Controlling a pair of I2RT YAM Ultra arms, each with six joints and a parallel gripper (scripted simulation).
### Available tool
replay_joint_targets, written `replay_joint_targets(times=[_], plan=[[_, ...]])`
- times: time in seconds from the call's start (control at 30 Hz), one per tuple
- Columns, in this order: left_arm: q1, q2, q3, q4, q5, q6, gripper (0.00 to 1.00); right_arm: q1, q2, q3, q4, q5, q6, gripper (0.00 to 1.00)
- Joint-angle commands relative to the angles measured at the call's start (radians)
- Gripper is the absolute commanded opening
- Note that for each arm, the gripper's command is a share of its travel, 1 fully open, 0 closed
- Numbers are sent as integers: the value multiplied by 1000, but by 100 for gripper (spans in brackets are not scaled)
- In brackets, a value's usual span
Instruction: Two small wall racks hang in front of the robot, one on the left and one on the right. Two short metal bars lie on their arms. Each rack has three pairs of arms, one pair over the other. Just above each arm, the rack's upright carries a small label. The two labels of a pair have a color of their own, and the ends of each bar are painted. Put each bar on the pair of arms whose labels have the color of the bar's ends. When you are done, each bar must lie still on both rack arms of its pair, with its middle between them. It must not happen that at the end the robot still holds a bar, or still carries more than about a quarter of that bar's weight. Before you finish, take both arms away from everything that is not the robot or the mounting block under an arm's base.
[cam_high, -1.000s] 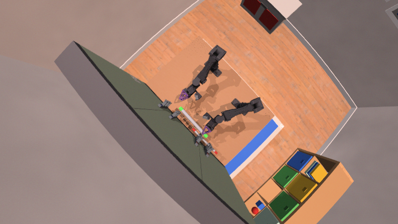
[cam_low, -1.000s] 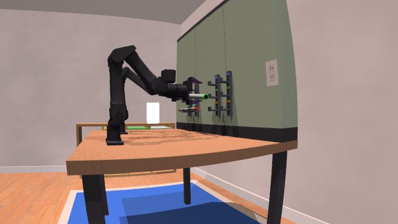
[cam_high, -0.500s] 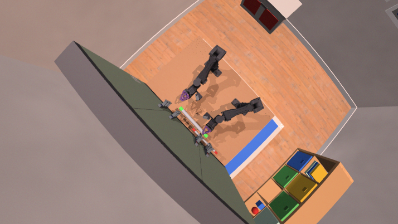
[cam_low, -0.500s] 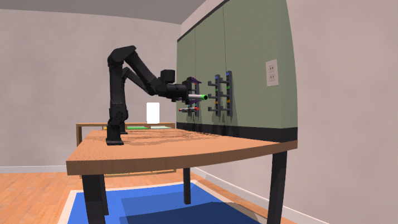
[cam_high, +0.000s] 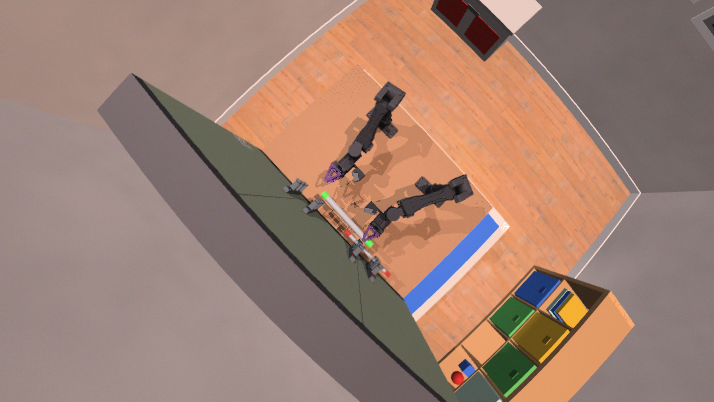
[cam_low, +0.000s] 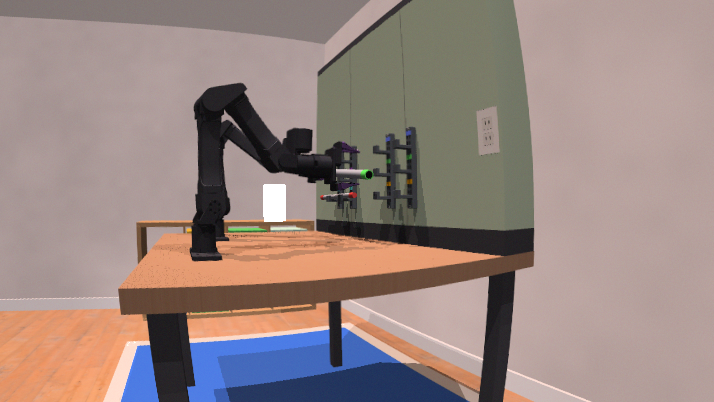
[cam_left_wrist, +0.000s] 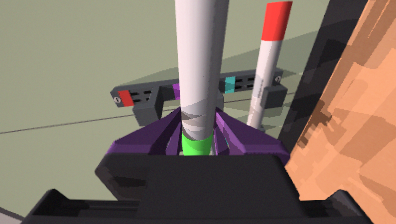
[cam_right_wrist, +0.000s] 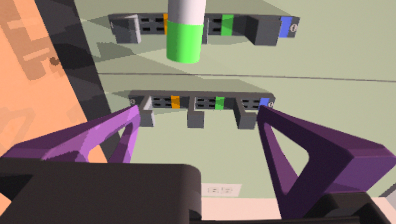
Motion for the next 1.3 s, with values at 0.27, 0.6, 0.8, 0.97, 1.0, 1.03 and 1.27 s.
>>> replay_joint_targets(times=[0.27,0.6,0.8,0.97,1.0,1.03,1.27], plan=[[-4,-11,15,107,2,-31,0,31,16,-7,47,37,3,100],[-4,-7,12,114,2,-31,0,58,18,-6,48,64,2,100],[-4,-6,10,117,2,-31,0,72,20,-4,49,78,2,100],[-4,-3,6,123,2,-31,0,83,24,-6,54,89,2,100],[-4,-3,5,124,2,-31,0,86,25,-6,55,91,3,100],[-4,-3,4,126,2,-31,0,88,26,-6,57,94,3,100],[-4,-1,-3,134,2,-31,0,107,34,-8,67,113,3,100]])
